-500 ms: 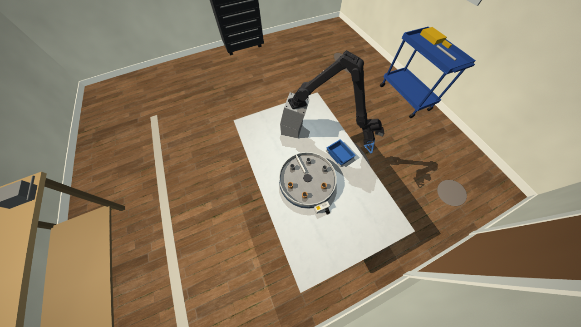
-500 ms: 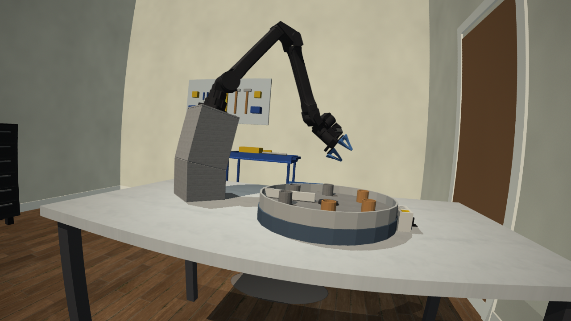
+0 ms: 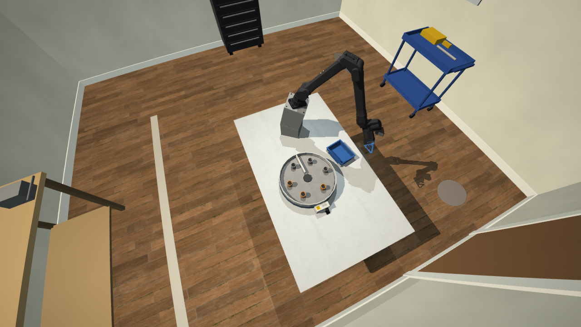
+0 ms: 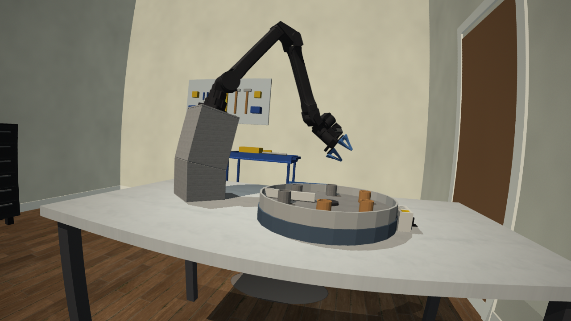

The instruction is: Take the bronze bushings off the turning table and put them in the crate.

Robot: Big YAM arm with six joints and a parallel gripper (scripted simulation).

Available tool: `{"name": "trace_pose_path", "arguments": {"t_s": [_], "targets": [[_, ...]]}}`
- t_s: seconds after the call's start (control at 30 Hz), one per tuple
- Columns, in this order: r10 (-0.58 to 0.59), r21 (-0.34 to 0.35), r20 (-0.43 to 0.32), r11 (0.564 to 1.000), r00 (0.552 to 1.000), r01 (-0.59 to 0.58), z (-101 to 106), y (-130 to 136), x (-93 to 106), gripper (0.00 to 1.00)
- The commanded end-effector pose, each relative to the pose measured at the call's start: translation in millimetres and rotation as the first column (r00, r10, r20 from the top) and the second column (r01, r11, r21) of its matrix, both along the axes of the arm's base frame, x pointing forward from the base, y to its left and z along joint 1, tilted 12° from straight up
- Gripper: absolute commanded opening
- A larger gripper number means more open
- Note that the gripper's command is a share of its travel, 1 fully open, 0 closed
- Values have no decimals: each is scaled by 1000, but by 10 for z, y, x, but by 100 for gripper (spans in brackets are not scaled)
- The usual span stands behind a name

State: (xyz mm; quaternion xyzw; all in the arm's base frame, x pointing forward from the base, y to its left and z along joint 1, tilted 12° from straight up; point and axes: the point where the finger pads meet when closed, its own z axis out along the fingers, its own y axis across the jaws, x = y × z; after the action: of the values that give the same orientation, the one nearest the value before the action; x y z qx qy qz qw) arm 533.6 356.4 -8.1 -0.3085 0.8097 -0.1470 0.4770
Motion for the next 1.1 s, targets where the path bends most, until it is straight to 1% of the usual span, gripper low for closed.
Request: {"name": "trace_pose_path", "arguments": {"t_s": [0.0,0.03,0.07,0.13,0.2,0.3,0.33,0.37,0.4,0.5,0.53,0.6,0.63,0.67,0.77,0.8,0.83,0.93,1.07], "targets": [[0,7,8,1000,1000,0,57,14,19,100],[0,7,8,1000,1000,0,57,14,19,100],[-5,33,31,999,999,4,188,67,90,100],[-20,32,15,999,1000,20,165,-37,111,100],[-33,39,5,999,999,33,194,-144,116,100],[-72,49,-38,996,997,74,123,-436,211,100],[-82,46,-56,995,995,85,47,-520,222,100],[-91,35,-79,995,993,94,-79,-590,214,100],[-101,35,-94,994,990,105,-124,-672,227,100],[-147,69,-121,985,982,156,-8,-992,334,100],[-163,74,-139,982,977,175,-36,-1113,351,100],[-163,74,-139,982,977,175,-36,-1113,351,100],[-196,78,-182,974,964,213,-135,-1355,365,100],[-228,92,-213,963,950,252,-144,-1590,387,100],[-271,100,-268,947,925,306,-251,-1910,372,100],[-287,98,-295,940,912,327,-338,-2030,346,100],[-303,104,-314,931,900,350,-352,-2157,337,100],[-353,129,-368,897,860,423,-347,-2549,300,100],[-415,147,-460,836,785,529,-457,-3080,150,100]]}}
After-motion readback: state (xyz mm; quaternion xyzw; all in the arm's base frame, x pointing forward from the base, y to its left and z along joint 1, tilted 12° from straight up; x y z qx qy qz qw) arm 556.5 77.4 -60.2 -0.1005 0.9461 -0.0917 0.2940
